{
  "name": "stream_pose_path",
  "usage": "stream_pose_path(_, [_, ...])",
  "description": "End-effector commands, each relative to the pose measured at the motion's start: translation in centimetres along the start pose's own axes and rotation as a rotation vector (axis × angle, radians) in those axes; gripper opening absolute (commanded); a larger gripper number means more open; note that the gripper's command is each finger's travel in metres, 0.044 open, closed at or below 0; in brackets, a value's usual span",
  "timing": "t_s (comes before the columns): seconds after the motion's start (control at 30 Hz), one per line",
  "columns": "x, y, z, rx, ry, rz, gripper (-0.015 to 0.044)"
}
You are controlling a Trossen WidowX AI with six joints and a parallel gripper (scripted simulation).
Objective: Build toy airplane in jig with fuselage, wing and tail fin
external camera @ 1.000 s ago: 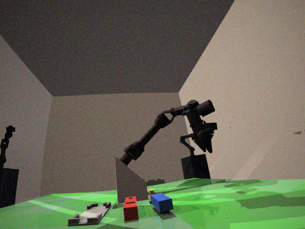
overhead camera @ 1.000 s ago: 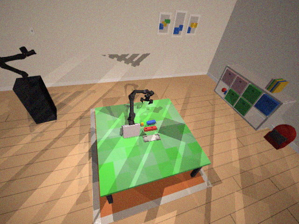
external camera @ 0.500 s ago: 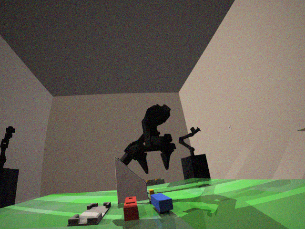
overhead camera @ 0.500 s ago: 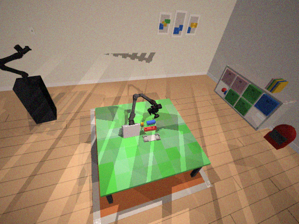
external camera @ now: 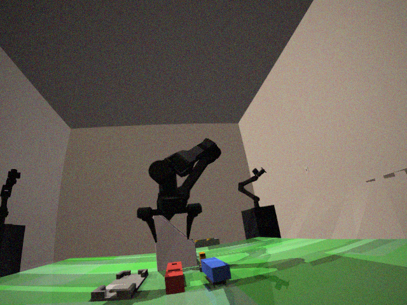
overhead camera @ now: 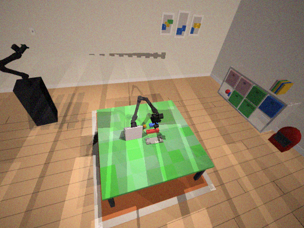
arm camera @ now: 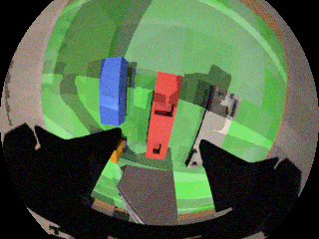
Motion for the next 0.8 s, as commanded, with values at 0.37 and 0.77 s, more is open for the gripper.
stream_pose_path(0.37, [0.9, 0.1, 6.1, -0.012, 0.021, 0.02, 0.044])
stream_pose_path(0.77, [0.9, 0.1, 7.7, -0.012, 0.021, 0.021, 0.044])
Point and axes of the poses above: the point midway between the two fingers, 35 mm back from their tips, its own z axis out along the fingers, its own y axis across the jaws, x = y × z, the point moved 1 cm from there along -z, back along the fingers, and after that the axes turned 12 degrees about -z, right-handed, at the moved point
